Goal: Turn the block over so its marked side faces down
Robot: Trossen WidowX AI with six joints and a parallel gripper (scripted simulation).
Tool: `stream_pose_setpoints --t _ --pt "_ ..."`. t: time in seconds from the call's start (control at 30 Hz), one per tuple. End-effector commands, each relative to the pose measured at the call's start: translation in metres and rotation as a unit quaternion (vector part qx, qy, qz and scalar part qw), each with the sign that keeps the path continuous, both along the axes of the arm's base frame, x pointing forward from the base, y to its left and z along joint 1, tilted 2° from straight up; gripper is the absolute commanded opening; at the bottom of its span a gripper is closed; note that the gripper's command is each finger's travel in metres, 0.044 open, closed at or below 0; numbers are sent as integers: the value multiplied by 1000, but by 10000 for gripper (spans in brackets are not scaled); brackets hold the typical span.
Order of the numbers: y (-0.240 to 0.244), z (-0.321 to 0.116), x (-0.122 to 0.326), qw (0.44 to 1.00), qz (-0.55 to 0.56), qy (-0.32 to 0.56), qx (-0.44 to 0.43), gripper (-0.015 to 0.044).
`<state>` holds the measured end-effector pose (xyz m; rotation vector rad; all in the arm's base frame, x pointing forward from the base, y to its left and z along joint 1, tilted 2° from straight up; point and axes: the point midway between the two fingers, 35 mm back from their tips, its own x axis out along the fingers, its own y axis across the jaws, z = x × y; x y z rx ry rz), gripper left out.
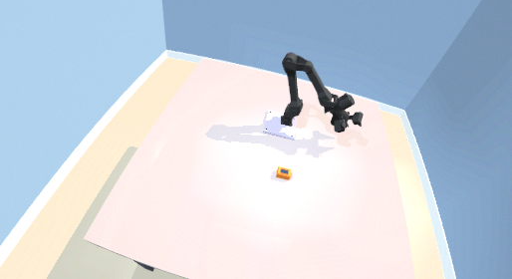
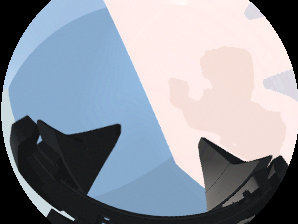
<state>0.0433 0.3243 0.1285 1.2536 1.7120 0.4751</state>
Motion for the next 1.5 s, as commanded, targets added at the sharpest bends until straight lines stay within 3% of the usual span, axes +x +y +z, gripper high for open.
stream_pose_setpoints --t 0.0,0.33,0.67,1.03,1.33,1.47 --pt "0 0 3 1000 -2 -5 -3 426" --pt "-42 -12 163 957 -55 -199 -204 440" --pt "-167 -18 274 882 8 -238 -406 440" --pt "-333 -5 300 841 162 -158 -492 440" --pt "-341 -6 299 840 172 -152 -492 440" --pt "-338 -37 298 840 172 -152 -491 440"
